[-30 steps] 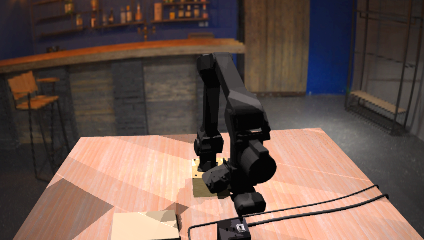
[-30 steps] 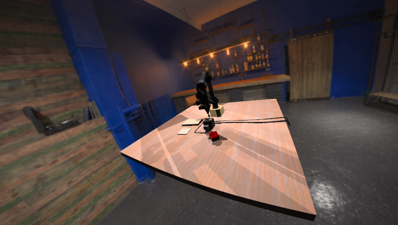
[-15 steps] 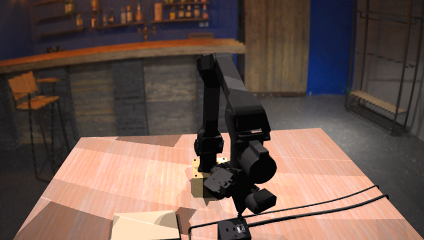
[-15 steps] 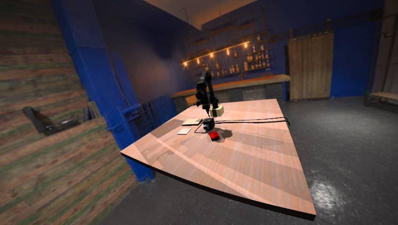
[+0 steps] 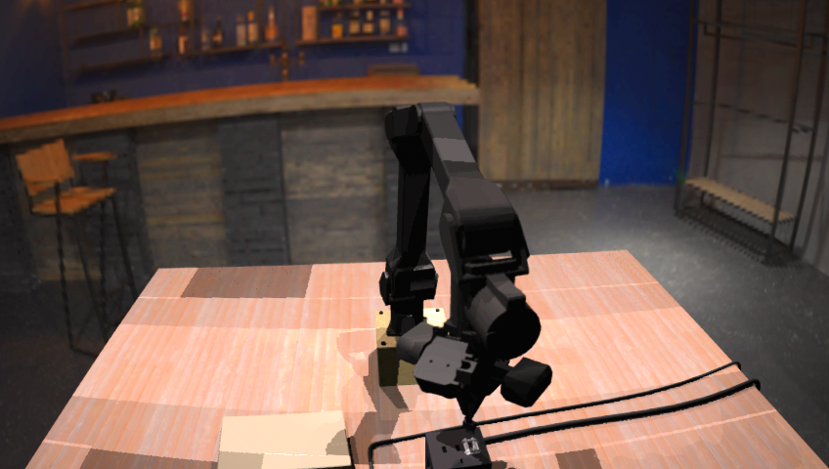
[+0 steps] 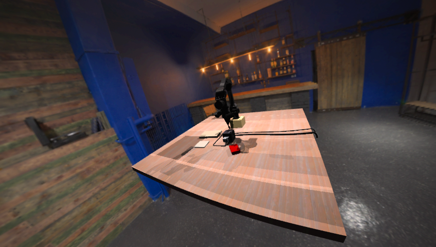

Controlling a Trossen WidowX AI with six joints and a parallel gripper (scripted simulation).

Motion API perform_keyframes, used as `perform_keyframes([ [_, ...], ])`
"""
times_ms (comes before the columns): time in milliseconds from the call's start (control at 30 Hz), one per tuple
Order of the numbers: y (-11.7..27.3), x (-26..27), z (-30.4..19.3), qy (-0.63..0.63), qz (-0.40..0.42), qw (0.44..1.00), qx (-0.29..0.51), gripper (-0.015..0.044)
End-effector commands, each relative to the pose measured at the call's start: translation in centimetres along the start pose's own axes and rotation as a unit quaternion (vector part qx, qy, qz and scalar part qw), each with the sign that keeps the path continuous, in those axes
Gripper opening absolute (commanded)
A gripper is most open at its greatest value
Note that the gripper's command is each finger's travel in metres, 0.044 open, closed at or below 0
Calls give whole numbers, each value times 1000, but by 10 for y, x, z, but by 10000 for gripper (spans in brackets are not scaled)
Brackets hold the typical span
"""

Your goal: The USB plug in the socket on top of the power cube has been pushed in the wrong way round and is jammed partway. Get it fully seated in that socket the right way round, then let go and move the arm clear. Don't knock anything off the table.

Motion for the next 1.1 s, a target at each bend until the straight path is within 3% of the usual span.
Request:
perform_keyframes([
  [0,0,0,0,45,0,999,0,0],
  [533,0,0,0,252,0,968,0,0],
  [1067,0,0,0,448,0,894,0,0],
])
Point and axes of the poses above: the point midway between the two fingers, 35 mm back from their tips, its own y axis back along the fingers, its own x axis across the jaws, z = x × y, the point moved 10 cm from there along y, back along the fingers, and after that the axes turned 12 degrees about y, right-handed, at the moved point
